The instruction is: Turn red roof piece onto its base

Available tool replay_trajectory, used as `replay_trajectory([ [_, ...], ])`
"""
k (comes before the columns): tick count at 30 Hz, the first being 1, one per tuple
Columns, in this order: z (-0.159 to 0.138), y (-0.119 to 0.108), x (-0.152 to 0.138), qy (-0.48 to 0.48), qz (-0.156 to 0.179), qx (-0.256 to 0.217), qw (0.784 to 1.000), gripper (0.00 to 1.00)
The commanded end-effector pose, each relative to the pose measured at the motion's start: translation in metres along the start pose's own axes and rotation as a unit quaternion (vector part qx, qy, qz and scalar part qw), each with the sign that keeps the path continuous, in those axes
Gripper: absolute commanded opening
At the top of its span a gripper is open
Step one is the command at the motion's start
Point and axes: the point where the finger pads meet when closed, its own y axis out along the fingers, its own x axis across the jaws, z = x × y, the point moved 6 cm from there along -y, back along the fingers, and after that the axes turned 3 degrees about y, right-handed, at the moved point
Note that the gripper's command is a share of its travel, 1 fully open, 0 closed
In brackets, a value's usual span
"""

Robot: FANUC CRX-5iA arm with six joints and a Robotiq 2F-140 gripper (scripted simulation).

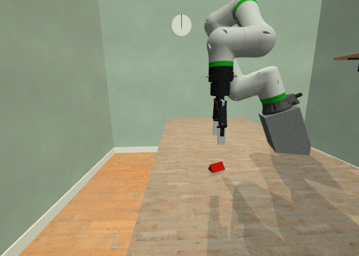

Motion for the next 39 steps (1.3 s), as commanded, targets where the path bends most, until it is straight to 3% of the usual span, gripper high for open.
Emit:
replay_trajectory([
  [1,0.000,0.000,0.000,0.047,0.000,0.001,0.999,1.00],
  [7,0.000,0.001,0.000,0.170,0.000,0.001,0.985,1.00],
  [12,0.000,0.002,0.000,0.295,0.000,0.001,0.956,1.00],
  [14,0.000,0.002,0.000,0.295,0.000,0.001,0.956,1.00],
  [24,0.000,0.004,0.000,0.509,0.000,0.000,0.861,1.00],
  [29,0.000,0.050,0.000,0.513,0.000,0.000,0.858,1.00],
  [39,0.000,0.072,0.000,0.513,0.000,0.000,0.858,1.00],
])
